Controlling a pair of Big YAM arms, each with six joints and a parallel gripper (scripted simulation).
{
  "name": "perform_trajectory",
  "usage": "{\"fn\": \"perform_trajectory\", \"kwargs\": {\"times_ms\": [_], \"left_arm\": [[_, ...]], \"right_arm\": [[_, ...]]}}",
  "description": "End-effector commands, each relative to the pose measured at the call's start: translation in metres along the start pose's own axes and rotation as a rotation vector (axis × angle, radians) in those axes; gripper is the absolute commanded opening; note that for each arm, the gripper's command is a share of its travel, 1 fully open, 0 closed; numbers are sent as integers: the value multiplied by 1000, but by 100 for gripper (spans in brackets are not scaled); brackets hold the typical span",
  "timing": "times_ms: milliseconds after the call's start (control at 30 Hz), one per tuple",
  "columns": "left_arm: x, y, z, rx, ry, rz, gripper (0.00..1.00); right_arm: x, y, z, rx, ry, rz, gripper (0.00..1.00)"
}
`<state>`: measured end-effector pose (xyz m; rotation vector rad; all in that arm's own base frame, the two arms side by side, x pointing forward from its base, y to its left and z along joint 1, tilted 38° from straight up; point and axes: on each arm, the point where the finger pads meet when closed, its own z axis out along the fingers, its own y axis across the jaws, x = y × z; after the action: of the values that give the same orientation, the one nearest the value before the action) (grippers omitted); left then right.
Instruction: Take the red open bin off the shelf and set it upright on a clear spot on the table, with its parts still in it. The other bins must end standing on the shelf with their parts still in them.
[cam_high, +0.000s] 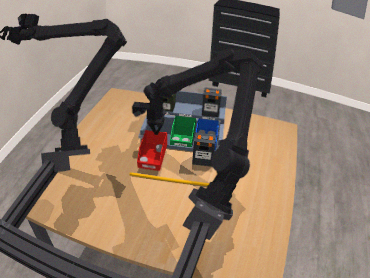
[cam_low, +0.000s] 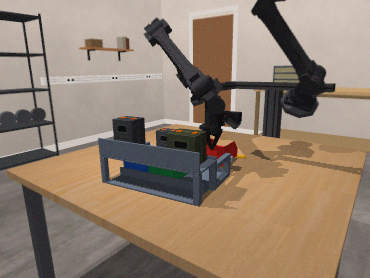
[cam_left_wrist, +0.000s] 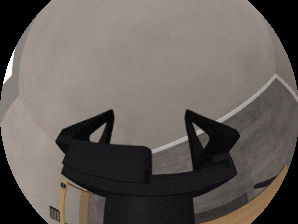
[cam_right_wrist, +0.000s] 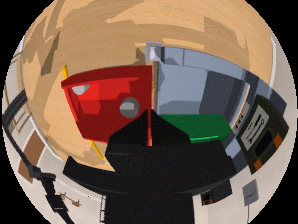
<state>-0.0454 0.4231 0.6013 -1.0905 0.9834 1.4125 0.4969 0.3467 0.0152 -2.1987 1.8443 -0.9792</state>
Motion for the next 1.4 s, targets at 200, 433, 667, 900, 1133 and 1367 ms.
{"fn": "perform_trajectory", "kwargs": {"times_ms": [200, 433, 667, 900, 1133, 1367], "left_arm": [[-40, 5, -4, -8, -51, -5, 100], [-40, 5, -4, -8, -51, -5, 100], [-40, 5, -4, -8, -51, -5, 100], [-40, 5, -4, -8, -51, -5, 100], [-40, 5, -4, -8, -51, -5, 100], [-40, 5, -4, -8, -51, -5, 100]], "right_arm": [[-14, -18, -41, 69, -55, 17, 0], [-14, -18, -41, 68, -55, 15, 0], [-15, -23, -43, 75, -59, 21, 0], [-16, -25, -44, 78, -61, 23, 0], [-16, -26, -44, 79, -62, 23, 0], [-16, -28, -45, 81, -63, 24, 0]]}}
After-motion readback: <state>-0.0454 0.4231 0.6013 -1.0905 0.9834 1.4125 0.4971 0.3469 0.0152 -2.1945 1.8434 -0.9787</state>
